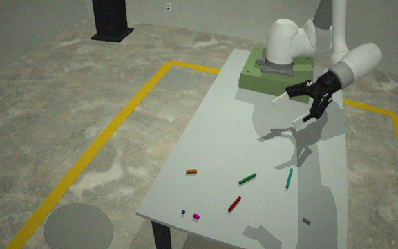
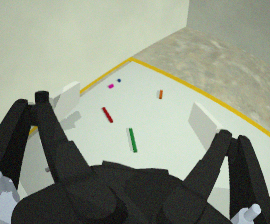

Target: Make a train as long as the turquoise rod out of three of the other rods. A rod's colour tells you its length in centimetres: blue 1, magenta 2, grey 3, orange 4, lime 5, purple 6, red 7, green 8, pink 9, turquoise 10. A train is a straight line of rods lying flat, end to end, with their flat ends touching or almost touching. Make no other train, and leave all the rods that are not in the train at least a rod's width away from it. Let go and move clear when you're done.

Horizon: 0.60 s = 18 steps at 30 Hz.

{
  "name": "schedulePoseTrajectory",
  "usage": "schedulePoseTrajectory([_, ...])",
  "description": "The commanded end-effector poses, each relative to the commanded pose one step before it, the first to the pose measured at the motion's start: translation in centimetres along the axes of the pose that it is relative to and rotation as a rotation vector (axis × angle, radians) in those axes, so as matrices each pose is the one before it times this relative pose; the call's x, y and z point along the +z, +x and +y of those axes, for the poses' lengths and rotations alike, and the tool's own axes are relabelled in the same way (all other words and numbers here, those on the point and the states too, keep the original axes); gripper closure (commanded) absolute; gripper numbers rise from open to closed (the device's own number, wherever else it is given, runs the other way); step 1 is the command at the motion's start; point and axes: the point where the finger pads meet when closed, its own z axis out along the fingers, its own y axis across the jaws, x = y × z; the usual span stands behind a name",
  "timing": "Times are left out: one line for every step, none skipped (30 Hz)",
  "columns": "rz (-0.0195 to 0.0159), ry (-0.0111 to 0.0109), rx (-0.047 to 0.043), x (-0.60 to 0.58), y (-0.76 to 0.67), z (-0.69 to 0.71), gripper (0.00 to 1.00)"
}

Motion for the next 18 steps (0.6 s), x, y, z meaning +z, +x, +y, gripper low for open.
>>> schedulePoseTrajectory([-0.07856, -0.13086, -0.06759, 4.157, -0.374, 0.561, 0.0])
schedulePoseTrajectory([-0.02174, -0.02532, -0.01442, 0.952, -0.076, 0.015, 0.0])
schedulePoseTrajectory([-0.00212, -0.00234, -0.00136, 0.09, -0.006, -0.001, 0.0])
schedulePoseTrajectory([0.0, 0.0, 0.0, 0.0, 0.0, 0.0, 0.0])
schedulePoseTrajectory([-0.05442, -0.05333, -0.0324, 2.168, -0.167, -0.059, 0.0])
schedulePoseTrajectory([-0.03763, -0.03044, -0.02028, 1.372, -0.053, -0.141, 0.0])
schedulePoseTrajectory([-0.02112, -0.01514, -0.01079, 0.733, -0.005, -0.109, 0.0])
schedulePoseTrajectory([-0.00202, -0.00138, -0.00101, 0.069, 0.001, -0.012, 0.0])
schedulePoseTrajectory([0.0, 0.0, 0.0, 0.0, 0.0, 0.0, 0.0])
schedulePoseTrajectory([-0.06593, -0.03911, -0.03139, 2.154, 0.023, -0.407, 0.0])
schedulePoseTrajectory([0.0, 0.0, 0.0, 0.0, 0.0, 0.0, 0.0])
schedulePoseTrajectory([0.0, 0.0, 0.0, 0.0, 0.0, 0.0, 0.0])
schedulePoseTrajectory([-0.06957, -0.03012, -0.03053, 2.102, 0.174, -0.564, 0.0])
schedulePoseTrajectory([-0.04314, -0.01355, -0.01801, 1.23, 0.211, -0.411, 0.0])
schedulePoseTrajectory([-0.02349, -0.00582, -0.00958, 0.649, 0.151, -0.24, 0.0])
schedulePoseTrajectory([-0.00481, -0.00106, -0.00195, 0.131, 0.035, -0.05, 0.0])
schedulePoseTrajectory([0.0, 0.0, 0.0, 0.0, 0.0, 0.0, 0.0])
schedulePoseTrajectory([-0.07151, -0.01054, -0.02835, 1.914, 0.553, -0.787, 0.0])
